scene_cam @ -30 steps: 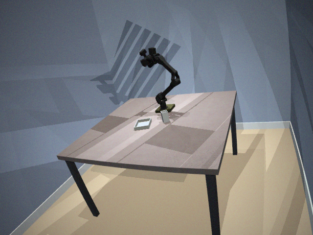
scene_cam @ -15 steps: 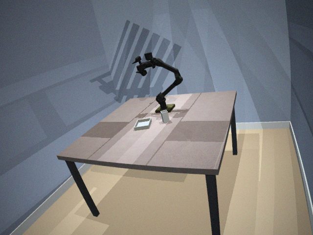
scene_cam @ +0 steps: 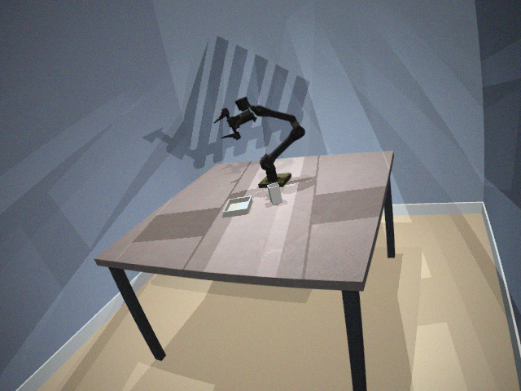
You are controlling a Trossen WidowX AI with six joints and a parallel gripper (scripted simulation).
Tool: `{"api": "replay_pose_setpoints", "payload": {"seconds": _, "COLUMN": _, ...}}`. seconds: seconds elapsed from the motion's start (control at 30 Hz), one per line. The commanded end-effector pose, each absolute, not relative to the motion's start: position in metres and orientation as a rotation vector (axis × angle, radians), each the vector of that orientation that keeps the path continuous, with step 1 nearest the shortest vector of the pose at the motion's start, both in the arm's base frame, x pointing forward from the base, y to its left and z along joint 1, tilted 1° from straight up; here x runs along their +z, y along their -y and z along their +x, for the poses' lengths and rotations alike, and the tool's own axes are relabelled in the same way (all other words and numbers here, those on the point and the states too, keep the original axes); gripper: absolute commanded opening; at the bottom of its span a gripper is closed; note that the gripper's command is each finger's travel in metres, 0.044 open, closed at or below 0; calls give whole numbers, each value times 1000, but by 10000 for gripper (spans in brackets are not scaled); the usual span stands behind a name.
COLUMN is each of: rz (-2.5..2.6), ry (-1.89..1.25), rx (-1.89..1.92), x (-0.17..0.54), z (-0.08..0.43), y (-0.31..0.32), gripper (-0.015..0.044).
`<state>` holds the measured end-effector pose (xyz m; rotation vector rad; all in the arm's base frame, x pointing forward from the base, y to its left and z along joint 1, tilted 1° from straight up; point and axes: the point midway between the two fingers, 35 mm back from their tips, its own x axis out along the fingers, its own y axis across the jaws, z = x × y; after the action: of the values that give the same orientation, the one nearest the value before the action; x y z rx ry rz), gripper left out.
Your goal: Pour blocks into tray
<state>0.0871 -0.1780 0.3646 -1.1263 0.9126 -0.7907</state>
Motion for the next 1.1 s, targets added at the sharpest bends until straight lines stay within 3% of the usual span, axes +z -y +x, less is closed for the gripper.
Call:
{"api": "replay_pose_setpoints", "payload": {"seconds": 0.0, "rz": -1067, "ry": -797, "rx": -684, "x": 347, "z": 112, "y": 167, "gripper": 440}}
{"api": "replay_pose_setpoints", "payload": {"seconds": 0.57, "rz": -733, "ry": -503, "rx": -179, "x": 265, "z": 192, "y": 89, "gripper": 440}}
{"api": "replay_pose_setpoints", "payload": {"seconds": 1.07, "rz": -388, "ry": -463, "rx": 286, "x": 192, "z": 210, "y": -11, "gripper": 440}}
